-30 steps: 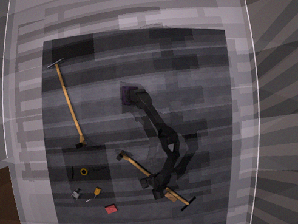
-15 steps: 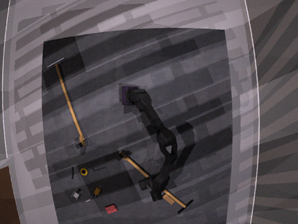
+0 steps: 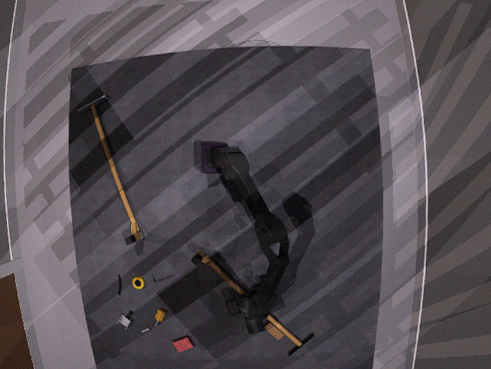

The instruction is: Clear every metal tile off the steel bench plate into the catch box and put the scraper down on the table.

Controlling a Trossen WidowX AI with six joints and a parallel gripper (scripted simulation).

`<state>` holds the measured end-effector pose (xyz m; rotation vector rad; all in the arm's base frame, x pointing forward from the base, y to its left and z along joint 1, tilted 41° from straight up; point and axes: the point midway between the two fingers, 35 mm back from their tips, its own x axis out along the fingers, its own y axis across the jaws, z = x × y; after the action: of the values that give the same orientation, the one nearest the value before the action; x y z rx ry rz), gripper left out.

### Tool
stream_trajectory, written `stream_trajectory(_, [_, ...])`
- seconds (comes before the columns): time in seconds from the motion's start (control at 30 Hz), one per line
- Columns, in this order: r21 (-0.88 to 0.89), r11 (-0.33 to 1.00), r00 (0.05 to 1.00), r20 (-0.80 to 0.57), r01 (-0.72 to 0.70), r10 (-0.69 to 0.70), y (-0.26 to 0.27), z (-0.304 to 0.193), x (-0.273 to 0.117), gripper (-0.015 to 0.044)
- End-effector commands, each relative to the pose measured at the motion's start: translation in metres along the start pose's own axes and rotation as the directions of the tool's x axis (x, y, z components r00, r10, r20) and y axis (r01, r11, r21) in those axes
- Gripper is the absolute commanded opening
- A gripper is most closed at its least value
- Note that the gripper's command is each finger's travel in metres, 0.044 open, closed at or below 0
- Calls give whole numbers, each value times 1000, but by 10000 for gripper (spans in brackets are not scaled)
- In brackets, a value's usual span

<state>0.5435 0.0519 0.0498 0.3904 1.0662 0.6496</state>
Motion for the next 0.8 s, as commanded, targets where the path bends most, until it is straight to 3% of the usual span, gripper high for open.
stream_trajectory(0.0, [-2,1000,1000,0,1,-1,0,3,-8,0])
stream_trajectory(0.77, [-2,1000,1000,-1,4,-4,0,20,-94,0])
